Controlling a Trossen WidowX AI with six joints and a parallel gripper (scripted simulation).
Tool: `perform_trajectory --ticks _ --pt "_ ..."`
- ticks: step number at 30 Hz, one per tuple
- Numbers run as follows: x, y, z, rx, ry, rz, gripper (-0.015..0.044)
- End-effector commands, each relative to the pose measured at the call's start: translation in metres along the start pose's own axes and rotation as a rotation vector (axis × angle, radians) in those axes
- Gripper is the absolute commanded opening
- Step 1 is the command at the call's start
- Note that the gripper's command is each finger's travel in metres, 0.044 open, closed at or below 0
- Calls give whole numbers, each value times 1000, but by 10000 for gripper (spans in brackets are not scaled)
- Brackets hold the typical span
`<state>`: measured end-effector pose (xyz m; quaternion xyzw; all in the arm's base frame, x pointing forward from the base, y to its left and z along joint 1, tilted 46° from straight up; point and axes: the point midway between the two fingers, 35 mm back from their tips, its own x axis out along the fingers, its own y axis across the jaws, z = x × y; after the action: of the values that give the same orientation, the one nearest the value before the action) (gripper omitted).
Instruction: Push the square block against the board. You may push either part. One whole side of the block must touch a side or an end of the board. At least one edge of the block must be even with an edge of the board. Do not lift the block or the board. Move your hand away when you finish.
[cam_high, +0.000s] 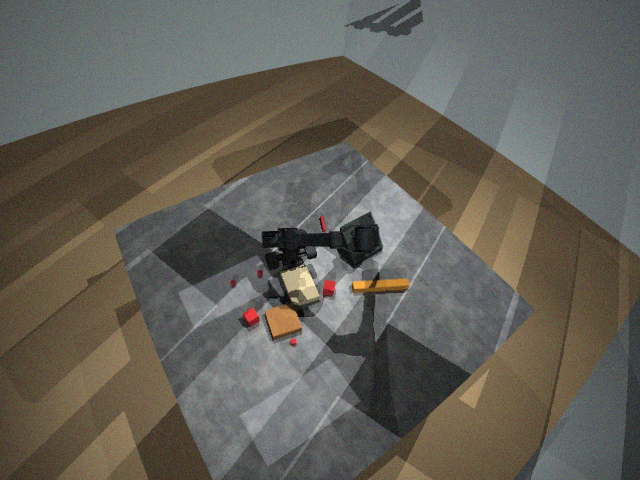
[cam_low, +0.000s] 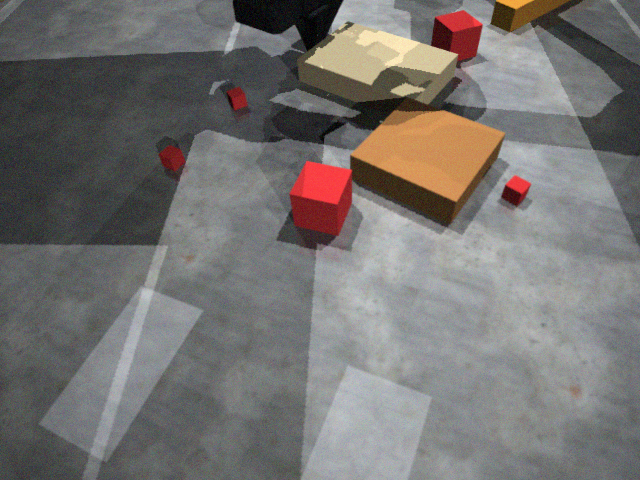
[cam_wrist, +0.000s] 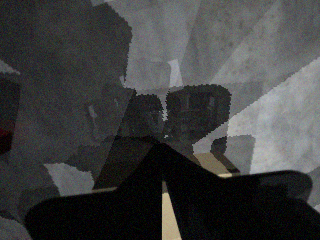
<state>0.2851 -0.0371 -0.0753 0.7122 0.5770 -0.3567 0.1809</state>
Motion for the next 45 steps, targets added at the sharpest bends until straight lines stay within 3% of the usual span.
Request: perform_trajectory --ticks 1,45 --pt "1 -1 -9 0 7 -2 0" --pt "1 -5 -65 -1 16 -5 0"
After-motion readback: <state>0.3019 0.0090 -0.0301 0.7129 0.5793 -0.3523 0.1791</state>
